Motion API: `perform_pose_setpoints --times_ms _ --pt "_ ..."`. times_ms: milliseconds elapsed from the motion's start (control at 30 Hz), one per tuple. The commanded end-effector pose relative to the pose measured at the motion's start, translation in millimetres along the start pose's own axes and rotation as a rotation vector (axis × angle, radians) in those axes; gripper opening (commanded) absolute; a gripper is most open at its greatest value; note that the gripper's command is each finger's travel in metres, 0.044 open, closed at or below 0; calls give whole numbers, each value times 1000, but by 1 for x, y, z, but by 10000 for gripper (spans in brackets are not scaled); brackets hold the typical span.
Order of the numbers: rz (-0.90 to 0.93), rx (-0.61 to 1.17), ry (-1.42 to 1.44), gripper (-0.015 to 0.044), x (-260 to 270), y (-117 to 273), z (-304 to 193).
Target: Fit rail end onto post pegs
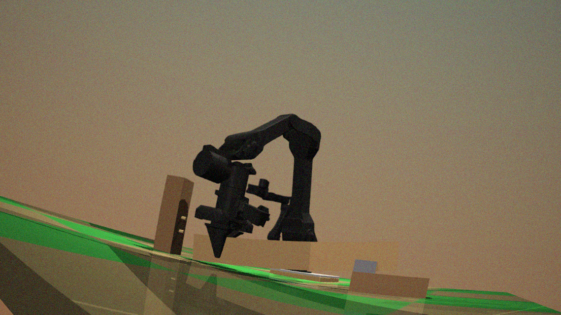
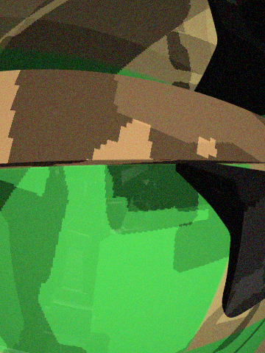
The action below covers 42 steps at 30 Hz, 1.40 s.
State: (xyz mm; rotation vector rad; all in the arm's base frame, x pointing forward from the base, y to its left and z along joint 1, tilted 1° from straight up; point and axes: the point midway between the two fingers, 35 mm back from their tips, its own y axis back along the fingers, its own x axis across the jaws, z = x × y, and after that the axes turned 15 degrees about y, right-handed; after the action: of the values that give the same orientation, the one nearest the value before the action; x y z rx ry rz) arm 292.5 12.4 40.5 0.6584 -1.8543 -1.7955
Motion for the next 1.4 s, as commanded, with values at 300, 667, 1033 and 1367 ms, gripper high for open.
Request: perform_pose_setpoints --times_ms 300,667,1033,1367 --pt "-2 -5 1 0 -1 7 0" --pt "-2 -5 1 0 -2 12 -1" --pt "-2 -5 1 0 -2 18 -1" --pt "-2 -5 1 0 -3 23 -1"
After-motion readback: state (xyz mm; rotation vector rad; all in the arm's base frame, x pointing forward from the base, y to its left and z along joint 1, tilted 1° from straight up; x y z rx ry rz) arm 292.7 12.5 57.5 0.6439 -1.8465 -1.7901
